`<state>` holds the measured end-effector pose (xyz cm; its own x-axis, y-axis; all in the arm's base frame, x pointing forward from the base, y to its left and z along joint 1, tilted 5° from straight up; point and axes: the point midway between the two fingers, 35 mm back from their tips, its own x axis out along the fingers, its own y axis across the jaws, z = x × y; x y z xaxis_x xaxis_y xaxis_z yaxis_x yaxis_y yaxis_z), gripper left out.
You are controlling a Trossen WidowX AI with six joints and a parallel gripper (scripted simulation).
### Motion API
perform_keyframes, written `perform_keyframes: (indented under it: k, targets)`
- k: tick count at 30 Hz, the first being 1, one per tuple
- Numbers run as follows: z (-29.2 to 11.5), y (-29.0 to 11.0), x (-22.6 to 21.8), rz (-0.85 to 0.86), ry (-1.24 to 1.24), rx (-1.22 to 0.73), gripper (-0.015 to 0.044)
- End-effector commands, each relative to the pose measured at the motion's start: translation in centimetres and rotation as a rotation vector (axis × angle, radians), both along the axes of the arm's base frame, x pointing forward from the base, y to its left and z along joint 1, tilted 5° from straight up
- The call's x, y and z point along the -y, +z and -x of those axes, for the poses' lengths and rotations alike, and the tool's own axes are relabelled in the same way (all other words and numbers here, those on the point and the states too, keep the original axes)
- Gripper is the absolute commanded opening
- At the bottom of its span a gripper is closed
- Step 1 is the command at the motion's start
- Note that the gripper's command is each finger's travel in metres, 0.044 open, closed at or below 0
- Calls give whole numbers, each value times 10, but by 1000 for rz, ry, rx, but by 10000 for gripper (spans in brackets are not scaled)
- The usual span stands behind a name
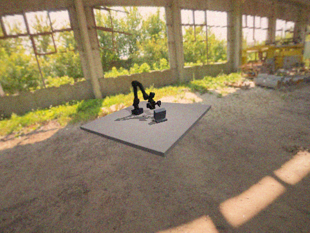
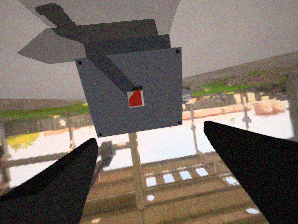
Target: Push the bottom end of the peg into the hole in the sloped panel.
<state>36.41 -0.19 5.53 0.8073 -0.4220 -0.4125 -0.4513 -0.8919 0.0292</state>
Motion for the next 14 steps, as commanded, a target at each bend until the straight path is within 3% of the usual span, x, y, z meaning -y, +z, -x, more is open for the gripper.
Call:
perform_keyframes:
  k: [1, 14]
  targets:
    - [6, 0, -2, -1, -2, -5, 440]
    - [14, 7, -8, 0, -1, -4, 440]
